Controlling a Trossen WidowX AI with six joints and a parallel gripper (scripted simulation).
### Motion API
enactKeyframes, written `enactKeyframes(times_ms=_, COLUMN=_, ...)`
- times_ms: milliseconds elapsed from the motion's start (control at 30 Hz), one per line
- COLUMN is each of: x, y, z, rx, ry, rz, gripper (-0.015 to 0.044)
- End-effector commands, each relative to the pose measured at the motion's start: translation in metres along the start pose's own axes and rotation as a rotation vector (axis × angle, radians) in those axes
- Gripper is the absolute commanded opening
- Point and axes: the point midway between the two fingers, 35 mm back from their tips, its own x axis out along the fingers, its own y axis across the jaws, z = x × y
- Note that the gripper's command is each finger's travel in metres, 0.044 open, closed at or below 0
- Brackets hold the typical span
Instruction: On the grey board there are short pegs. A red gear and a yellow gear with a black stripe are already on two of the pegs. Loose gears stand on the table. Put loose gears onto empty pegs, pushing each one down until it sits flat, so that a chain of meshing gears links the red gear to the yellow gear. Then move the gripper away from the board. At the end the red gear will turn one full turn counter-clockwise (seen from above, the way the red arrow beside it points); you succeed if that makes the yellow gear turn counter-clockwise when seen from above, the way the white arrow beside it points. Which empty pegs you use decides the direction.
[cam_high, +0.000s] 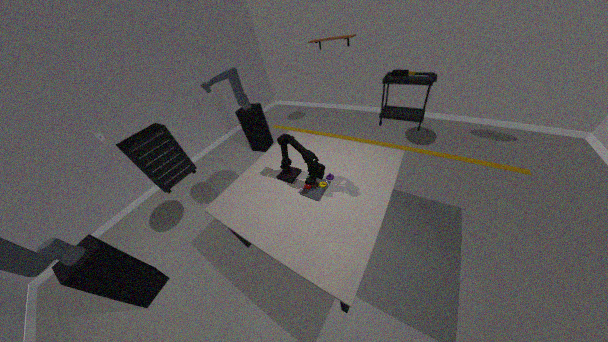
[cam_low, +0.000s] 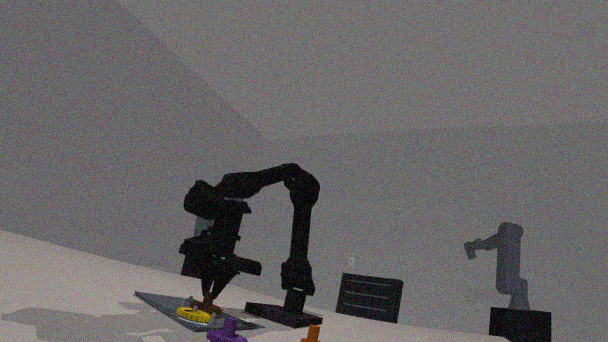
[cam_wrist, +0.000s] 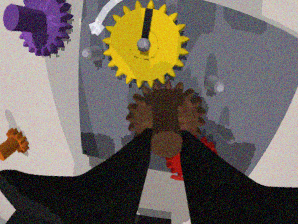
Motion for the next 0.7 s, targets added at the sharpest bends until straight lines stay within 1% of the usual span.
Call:
enactKeyframes(times_ms=0, x=0.0014, y=0.0004, z=-0.0003, rx=-0.069, ry=0.001, rz=-0.002, gripper=0.0000)
enactKeyframes(times_ms=367, x=0.0036, y=-0.0006, z=-0.0011, rx=-0.223, ry=0.001, rz=-0.002, gripper=0.0000)
enactKeyframes(times_ms=667, x=0.0056, y=-0.0001, z=-0.0001, rx=-0.161, ry=0.001, rz=-0.002, gripper=0.0000)
